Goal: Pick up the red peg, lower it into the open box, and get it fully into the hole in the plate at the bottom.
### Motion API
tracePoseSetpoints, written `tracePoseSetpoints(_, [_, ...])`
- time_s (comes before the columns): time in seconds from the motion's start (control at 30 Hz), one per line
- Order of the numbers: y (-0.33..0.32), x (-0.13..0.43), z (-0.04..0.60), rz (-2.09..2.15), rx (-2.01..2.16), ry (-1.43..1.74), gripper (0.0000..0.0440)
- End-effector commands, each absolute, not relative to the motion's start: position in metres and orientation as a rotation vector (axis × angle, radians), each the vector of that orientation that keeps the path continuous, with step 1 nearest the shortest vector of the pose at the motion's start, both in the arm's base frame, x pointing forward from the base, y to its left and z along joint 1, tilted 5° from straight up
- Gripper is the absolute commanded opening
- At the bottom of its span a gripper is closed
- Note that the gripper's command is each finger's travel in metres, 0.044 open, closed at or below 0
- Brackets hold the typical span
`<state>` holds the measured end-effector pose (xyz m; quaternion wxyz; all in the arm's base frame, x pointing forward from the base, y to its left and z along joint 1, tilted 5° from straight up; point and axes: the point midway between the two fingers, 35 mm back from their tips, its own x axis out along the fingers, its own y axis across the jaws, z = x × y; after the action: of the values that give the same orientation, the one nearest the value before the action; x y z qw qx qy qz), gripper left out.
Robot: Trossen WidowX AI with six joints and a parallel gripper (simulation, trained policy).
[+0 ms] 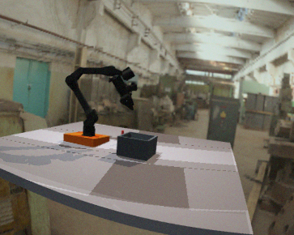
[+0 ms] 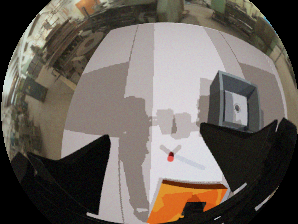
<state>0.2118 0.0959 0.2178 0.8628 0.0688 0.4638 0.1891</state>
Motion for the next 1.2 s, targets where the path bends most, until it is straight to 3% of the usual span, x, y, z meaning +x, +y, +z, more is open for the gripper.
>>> tracePoseSetpoints(0.0, [0.097, 0.208, 0.202, 0.324, 0.202, 1.062, 0.044])
tracePoseSetpoints(0.63, [0.098, 0.18, 0.129, -0.211, 0.468, 1.383, 0.044])
tracePoseSetpoints(1.17, [0.106, 0.181, 0.053, -0.546, 0.663, 1.356, 0.044])
